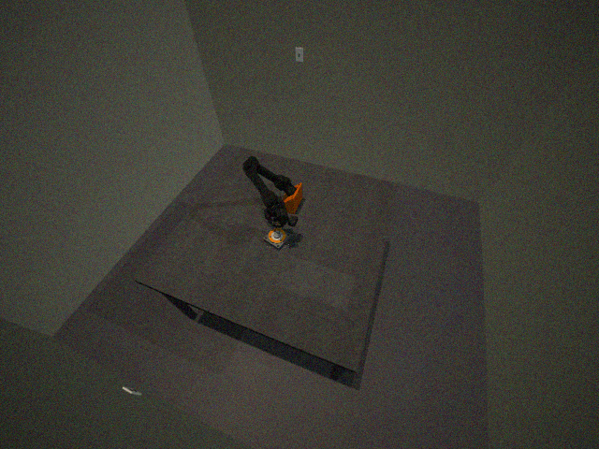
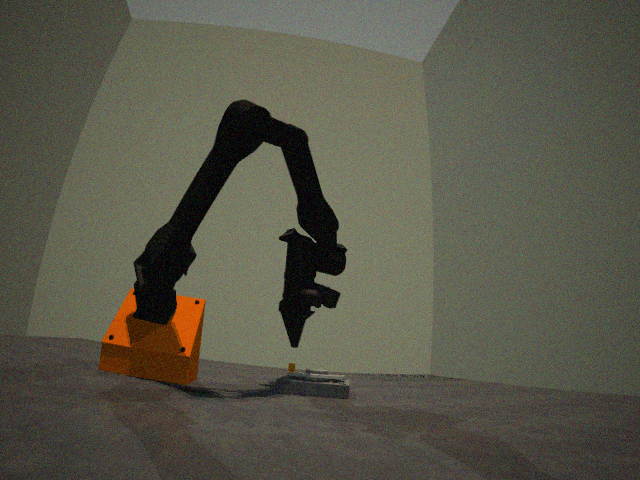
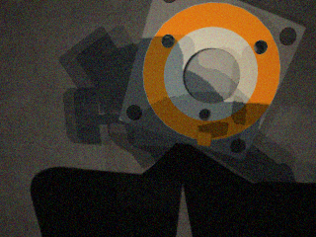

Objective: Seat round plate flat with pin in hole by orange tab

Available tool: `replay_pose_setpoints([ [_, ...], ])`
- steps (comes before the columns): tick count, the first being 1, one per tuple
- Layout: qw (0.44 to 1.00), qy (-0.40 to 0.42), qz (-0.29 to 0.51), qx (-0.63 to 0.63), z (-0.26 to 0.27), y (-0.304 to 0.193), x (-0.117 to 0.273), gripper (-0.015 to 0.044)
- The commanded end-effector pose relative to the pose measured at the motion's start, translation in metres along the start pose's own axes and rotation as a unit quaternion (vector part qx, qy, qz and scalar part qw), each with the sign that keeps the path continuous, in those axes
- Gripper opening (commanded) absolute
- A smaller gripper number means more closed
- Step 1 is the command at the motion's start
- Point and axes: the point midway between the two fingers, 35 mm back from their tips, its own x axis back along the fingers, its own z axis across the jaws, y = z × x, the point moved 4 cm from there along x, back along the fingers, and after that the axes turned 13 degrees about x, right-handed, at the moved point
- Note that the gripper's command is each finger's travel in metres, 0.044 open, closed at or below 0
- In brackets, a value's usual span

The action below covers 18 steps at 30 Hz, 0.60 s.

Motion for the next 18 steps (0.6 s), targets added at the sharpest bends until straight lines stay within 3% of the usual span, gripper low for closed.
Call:
replay_pose_setpoints([
  [1, 1.000, -0.005, 0.010, 0.005, -0.001, -0.005, -0.025, 0.0000],
  [18, 1.000, -0.006, 0.010, 0.005, -0.009, -0.011, -0.038, 0.0000],
])
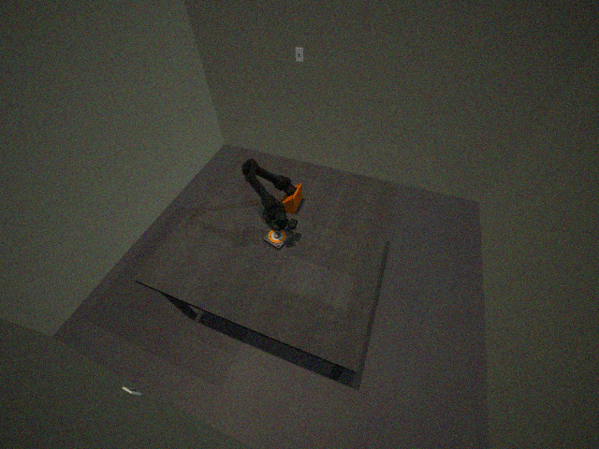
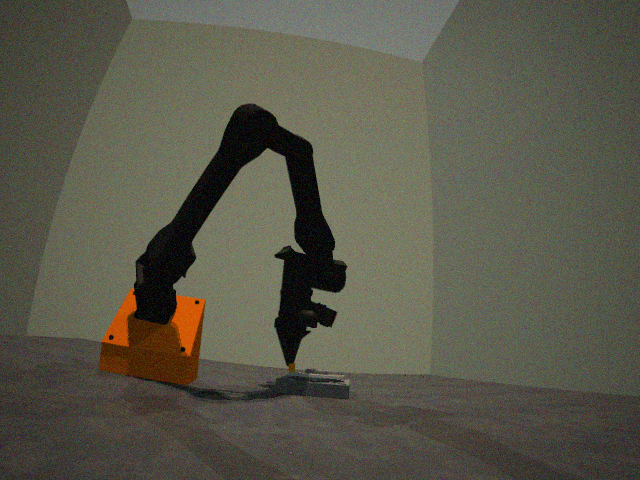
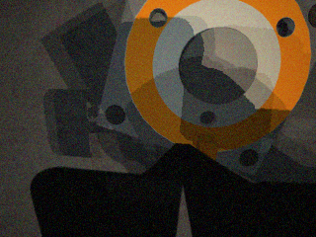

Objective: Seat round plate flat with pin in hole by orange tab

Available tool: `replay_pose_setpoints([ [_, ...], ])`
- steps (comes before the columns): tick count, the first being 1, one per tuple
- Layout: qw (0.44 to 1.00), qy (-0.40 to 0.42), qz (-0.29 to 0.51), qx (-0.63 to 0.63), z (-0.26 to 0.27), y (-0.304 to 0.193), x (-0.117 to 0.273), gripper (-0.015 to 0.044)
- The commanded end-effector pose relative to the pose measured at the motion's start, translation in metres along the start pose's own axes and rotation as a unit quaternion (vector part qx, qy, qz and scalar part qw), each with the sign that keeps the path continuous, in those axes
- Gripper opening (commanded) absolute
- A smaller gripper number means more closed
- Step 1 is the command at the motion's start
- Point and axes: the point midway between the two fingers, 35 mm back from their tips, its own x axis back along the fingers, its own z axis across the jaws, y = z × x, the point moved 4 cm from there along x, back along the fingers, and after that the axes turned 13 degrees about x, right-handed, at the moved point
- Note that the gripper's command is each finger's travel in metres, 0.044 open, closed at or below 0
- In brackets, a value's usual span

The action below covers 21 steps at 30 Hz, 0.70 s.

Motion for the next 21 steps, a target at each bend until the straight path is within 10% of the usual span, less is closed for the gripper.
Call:
replay_pose_setpoints([
  [1, 1.000, -0.002, 0.002, 0.001, -0.006, -0.005, -0.002, 0.0000],
  [21, 1.000, -0.003, 0.002, 0.002, -0.030, -0.009, -0.002, 0.0000],
])
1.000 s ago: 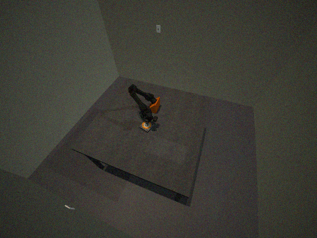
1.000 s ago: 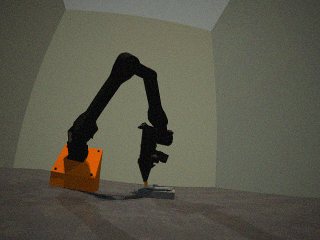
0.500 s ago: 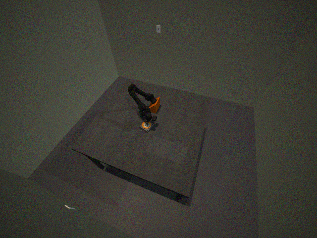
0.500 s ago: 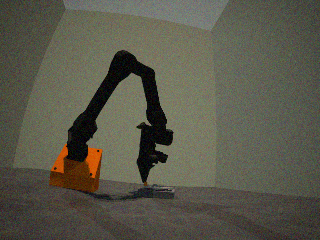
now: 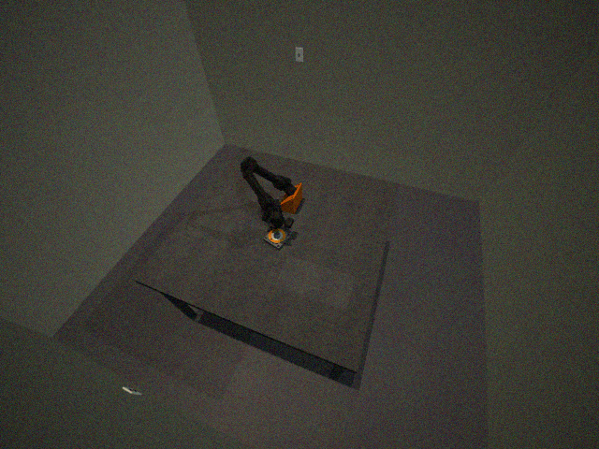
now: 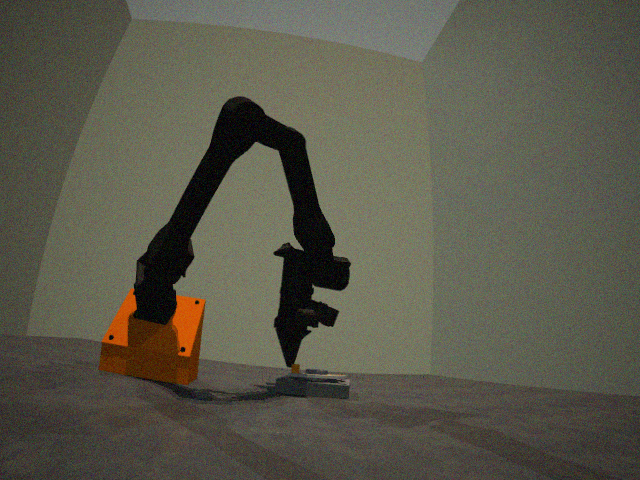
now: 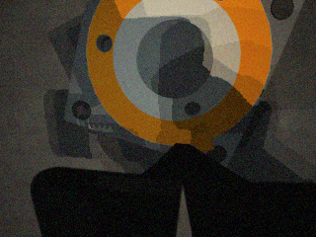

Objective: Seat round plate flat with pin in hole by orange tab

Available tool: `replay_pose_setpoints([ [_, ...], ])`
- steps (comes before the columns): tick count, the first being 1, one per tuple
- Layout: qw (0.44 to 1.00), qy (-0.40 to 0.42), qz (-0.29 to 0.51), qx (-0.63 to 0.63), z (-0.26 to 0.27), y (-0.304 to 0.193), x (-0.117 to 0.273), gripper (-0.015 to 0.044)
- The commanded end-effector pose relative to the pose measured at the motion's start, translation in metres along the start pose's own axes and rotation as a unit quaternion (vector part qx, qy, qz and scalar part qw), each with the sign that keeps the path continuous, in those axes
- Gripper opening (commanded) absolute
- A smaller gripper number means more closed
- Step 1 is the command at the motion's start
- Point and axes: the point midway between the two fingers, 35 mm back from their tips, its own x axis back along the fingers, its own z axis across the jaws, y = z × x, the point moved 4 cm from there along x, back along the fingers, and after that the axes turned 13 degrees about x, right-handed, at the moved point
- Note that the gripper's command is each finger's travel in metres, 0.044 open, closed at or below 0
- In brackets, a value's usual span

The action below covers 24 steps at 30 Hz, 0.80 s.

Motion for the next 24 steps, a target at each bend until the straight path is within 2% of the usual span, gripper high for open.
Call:
replay_pose_setpoints([
  [1, 1.000, -0.003, 0.003, 0.001, -0.008, -0.002, -0.001, 0.0000],
  [24, 1.000, -0.003, 0.003, 0.001, -0.036, 0.011, 0.002, 0.0000],
])
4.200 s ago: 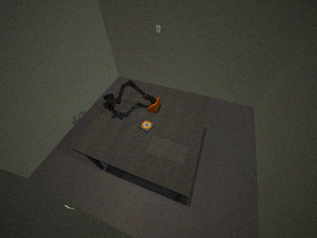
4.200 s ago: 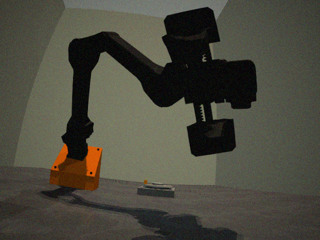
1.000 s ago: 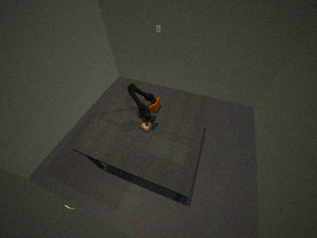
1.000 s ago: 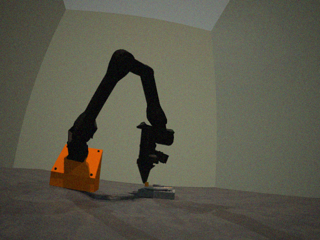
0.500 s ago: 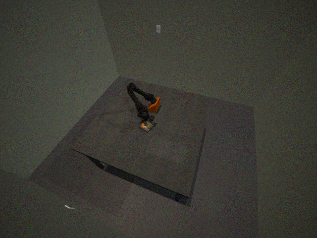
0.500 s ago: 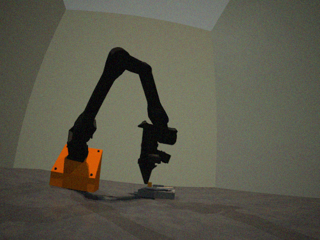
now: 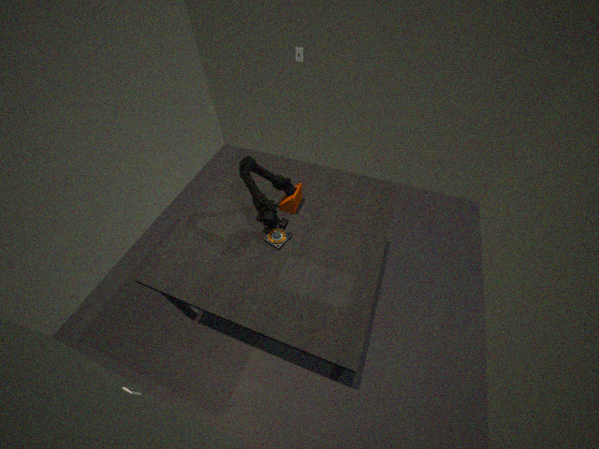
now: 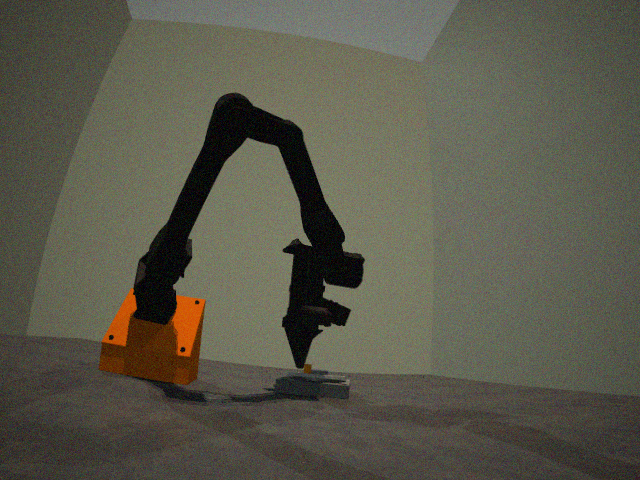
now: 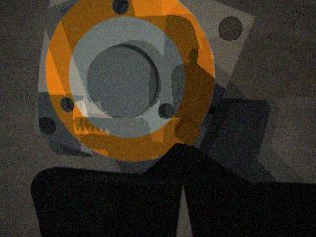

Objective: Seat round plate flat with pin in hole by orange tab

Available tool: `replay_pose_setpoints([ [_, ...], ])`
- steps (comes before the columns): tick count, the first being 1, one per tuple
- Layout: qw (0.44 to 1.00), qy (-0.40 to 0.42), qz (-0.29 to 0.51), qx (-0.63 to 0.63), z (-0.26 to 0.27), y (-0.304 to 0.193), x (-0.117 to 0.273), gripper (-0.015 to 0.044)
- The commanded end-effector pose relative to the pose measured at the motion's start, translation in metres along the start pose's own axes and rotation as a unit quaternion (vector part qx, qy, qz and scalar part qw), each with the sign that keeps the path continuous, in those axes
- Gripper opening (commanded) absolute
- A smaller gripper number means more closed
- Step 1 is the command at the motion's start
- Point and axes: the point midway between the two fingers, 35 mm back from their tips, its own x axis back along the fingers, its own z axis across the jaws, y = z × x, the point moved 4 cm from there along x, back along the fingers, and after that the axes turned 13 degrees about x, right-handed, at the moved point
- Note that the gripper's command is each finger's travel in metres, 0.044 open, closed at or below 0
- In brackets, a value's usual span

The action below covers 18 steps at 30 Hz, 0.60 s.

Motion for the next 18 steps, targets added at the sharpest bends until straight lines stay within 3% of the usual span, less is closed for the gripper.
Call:
replay_pose_setpoints([
  [1, 1.000, -0.002, 0.000, 0.000, -0.0054, 0.0033, 0.0004, 0.0000],
  [18, 1.000, -0.001, -0.001, -0.001, -0.0124, 0.0108, 0.0053, 0.0000],
])
